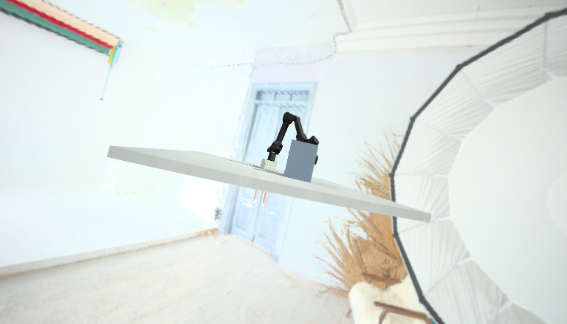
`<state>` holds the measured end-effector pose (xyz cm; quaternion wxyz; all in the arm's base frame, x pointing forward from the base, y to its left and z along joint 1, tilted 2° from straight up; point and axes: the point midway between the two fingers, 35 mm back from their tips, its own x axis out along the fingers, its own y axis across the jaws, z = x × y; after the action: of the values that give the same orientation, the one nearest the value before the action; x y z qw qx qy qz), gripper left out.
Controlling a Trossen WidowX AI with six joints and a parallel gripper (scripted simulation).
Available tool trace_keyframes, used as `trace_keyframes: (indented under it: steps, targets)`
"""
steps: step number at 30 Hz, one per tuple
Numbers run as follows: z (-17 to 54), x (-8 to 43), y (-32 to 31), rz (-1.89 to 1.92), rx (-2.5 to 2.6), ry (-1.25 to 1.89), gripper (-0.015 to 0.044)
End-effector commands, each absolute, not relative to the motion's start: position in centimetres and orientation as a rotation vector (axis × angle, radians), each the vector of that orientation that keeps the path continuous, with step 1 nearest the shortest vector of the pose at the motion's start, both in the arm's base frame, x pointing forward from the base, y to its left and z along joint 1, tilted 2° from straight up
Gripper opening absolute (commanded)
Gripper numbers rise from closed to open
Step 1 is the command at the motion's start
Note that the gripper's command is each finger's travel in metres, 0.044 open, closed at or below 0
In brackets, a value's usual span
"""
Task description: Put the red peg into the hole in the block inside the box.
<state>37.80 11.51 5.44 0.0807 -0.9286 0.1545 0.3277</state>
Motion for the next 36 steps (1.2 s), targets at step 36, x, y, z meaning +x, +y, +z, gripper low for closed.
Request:
trace_keyframes:
  steps: [36]
  targets:
    - [8.7,36.2,11.9,0.996,-2.776,0.457,0.0062]
